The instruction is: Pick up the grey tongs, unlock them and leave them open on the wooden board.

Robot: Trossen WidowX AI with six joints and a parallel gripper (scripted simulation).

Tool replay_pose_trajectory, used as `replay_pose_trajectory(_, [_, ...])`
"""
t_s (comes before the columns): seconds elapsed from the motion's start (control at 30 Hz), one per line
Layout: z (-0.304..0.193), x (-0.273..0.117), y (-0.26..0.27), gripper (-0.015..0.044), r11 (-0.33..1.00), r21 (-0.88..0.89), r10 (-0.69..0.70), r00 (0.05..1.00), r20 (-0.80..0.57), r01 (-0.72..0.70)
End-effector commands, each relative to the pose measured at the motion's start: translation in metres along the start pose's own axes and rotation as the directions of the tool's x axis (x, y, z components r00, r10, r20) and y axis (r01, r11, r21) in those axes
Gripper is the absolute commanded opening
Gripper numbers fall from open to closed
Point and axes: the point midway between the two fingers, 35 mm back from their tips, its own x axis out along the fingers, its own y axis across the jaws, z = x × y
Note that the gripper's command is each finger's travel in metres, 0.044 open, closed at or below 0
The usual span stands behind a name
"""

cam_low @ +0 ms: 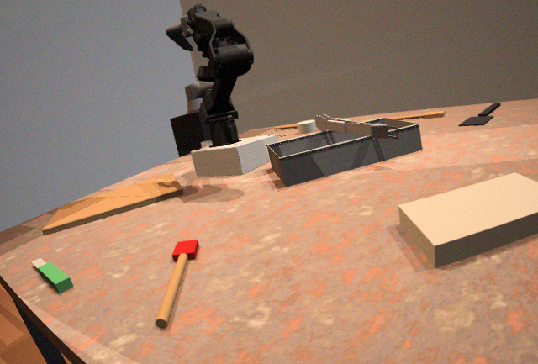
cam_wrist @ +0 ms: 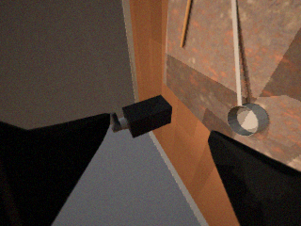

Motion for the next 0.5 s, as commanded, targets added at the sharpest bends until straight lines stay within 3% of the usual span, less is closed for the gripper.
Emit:
replay_pose_trajectory(0.0, [0.001,0.001,0.000,0.0426,1.000,-0.004,-0.001,1.000,0.008,0.001])
replay_pose_trajectory(0.23, [0.032,0.018,0.014,0.0440,0.994,-0.082,-0.046,0.971,0.234,0.067])
replay_pose_trajectory(0.47, [0.088,0.033,0.029,0.0440,0.972,-0.092,-0.147,0.860,0.490,0.218])
